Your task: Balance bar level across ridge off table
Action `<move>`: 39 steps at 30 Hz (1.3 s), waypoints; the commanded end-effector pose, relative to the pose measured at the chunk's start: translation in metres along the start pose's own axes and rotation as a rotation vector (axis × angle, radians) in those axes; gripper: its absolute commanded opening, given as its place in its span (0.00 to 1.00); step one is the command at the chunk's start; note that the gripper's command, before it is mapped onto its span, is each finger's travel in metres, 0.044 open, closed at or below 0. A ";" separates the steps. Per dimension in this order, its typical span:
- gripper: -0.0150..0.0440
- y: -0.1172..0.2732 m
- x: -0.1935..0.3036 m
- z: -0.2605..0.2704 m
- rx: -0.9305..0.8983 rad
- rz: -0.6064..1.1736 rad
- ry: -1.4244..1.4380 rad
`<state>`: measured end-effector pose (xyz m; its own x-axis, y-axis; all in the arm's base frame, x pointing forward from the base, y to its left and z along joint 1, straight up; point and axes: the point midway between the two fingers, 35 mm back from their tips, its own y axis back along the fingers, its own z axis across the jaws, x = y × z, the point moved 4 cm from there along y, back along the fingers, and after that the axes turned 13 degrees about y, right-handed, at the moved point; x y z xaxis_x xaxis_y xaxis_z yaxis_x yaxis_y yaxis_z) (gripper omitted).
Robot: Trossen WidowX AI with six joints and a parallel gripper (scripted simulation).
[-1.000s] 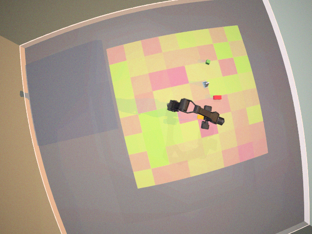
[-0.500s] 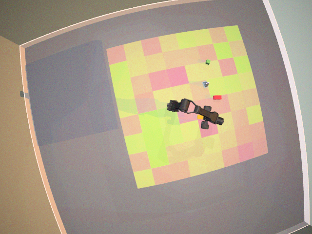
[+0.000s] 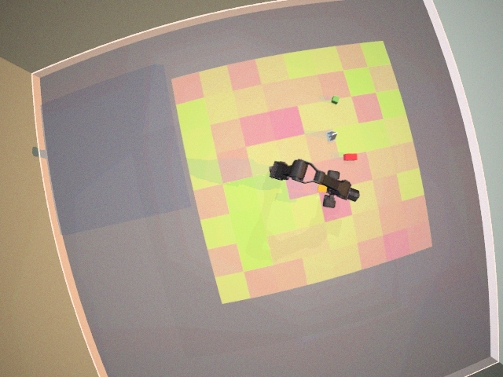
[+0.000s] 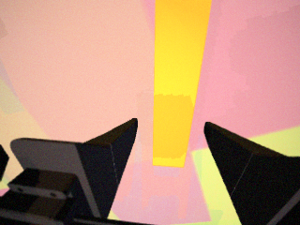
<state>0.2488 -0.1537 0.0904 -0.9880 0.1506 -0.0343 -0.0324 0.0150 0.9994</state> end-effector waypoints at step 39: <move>0.25 0.043 -0.006 -0.003 0.001 0.003 0.003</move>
<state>0.2528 -0.1561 0.1235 -0.9883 0.1507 -0.0253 -0.0241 0.0098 0.9997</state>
